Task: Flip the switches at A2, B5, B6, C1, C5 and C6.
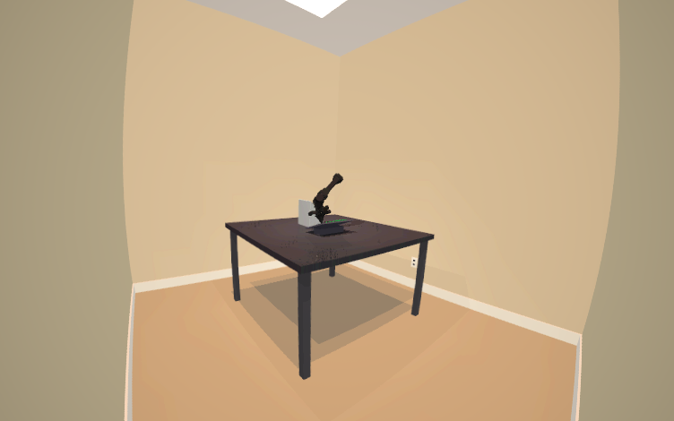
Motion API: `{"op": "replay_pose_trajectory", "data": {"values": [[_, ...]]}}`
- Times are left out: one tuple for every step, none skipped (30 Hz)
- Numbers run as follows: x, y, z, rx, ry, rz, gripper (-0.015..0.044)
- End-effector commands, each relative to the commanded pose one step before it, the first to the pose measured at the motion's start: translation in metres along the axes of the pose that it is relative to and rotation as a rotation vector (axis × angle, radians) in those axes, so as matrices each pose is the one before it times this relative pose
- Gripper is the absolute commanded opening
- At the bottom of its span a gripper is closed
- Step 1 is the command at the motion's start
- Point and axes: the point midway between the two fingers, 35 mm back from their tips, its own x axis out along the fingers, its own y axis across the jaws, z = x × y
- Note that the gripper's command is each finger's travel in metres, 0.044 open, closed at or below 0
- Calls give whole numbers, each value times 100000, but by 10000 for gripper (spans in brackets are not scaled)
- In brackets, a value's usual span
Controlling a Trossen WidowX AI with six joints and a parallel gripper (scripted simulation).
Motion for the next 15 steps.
{"op": "replay_pose_trajectory", "data": {"values": [[122, 72, -1, 346, -38, 309, 0], [13, 0, 0, 0, 0, 1, 0], [13, 0, 0, 0, 0, 1, 0], [13, 0, 0, 0, 0, 1, 0], [13, 0, 0, 0, 0, 1, 0], [13, 0, 0, 0, 0, 1, 0], [13, 0, 0, 0, 0, 1, 0], [13, 0, 0, 0, 0, 1, 0], [13, 0, 0, 0, 0, 1, 0], [13, 0, 0, 0, 0, 1, 0], [13, 0, 0, 0, 0, 1, 0], [-283, -98, 56, -532, 132, -430, 0], [-593, -94, 63, 62, 291, -224, 0], [-1013, -114, 79, 102, 484, -259, 0], [-1317, -67, 56, 119, 596, -124, 0]]}}
